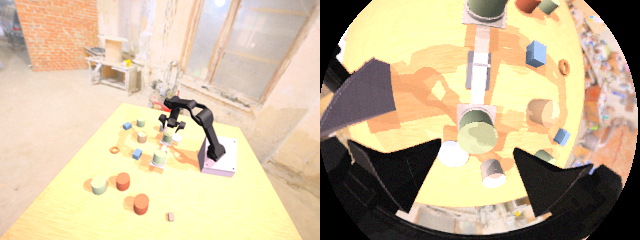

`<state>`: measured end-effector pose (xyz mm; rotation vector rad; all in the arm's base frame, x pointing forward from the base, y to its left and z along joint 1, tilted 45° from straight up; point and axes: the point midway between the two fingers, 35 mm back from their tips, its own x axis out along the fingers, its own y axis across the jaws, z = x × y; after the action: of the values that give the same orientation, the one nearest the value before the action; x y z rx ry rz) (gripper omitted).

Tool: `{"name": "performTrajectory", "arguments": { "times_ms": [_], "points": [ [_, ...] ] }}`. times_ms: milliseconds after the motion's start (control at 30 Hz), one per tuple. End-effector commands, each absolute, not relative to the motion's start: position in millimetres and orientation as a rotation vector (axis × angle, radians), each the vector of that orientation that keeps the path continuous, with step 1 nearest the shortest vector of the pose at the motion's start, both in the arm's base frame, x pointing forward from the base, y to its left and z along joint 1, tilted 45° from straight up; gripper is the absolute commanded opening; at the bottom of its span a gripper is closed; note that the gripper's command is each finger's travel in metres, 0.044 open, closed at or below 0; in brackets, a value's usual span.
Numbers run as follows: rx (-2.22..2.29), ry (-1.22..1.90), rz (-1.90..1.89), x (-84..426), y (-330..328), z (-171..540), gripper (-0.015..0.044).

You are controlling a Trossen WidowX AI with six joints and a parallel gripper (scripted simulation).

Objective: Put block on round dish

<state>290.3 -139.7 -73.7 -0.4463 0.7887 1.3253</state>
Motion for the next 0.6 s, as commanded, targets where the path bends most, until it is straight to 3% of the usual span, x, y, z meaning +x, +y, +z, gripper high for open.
{"name": "performTrajectory", "arguments": {
  "times_ms": [0,567],
  "points": [
    [-0.503,0.752,1.401,293.4,-137.9,-87.5,0.0440],
    [-0.506,0.748,1.406,294.1,-122.3,-104.8,0.0440]
  ]
}}
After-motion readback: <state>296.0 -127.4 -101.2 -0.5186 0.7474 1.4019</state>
